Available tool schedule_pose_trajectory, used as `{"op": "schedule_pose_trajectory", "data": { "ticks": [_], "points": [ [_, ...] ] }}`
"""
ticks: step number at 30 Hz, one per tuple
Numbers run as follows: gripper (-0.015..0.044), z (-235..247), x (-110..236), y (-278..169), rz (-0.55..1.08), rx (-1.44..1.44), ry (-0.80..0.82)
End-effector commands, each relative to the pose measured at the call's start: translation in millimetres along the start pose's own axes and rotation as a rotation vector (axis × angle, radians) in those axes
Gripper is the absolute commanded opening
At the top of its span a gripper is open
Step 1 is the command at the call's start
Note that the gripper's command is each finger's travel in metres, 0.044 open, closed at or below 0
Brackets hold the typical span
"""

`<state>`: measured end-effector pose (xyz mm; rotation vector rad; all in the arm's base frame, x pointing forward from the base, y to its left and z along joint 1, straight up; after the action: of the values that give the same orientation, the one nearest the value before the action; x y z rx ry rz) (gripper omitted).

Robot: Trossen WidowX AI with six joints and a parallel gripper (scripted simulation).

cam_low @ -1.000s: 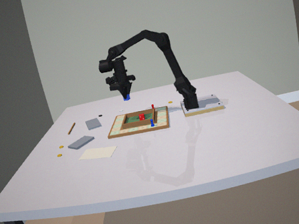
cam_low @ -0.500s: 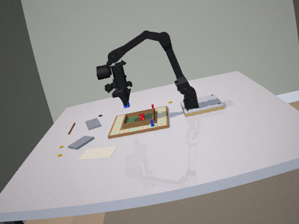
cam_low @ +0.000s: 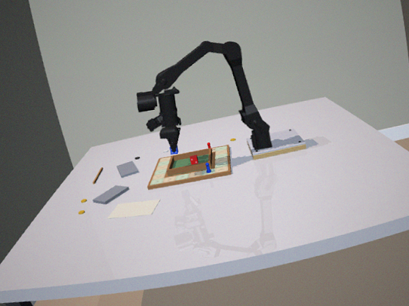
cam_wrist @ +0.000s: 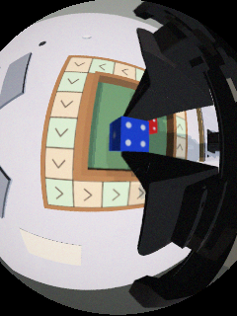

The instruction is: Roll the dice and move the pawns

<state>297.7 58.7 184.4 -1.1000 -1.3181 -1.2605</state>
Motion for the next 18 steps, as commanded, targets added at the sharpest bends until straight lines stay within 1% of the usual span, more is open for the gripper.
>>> {"op": "schedule_pose_trajectory", "data": {
  "ticks": [1,18],
  "points": [
    [0.0000,0.4,-2.7,-8.1,-0.128,0.010,0.002],
    [0.0000,-0.7,-28.4,-44.5,-0.705,0.005,0.022]
  ]
}}
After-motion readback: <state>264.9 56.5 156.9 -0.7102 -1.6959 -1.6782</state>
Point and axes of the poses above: the point midway between the two fingers, 35 mm back from their tips, its own x axis back along the fingers, its own z axis across the jaws, y = z × x, the point moved 8 cm from there along x, back along the fingers, and after that the axes turned 2 degrees about -x, right-handed, at the moved point
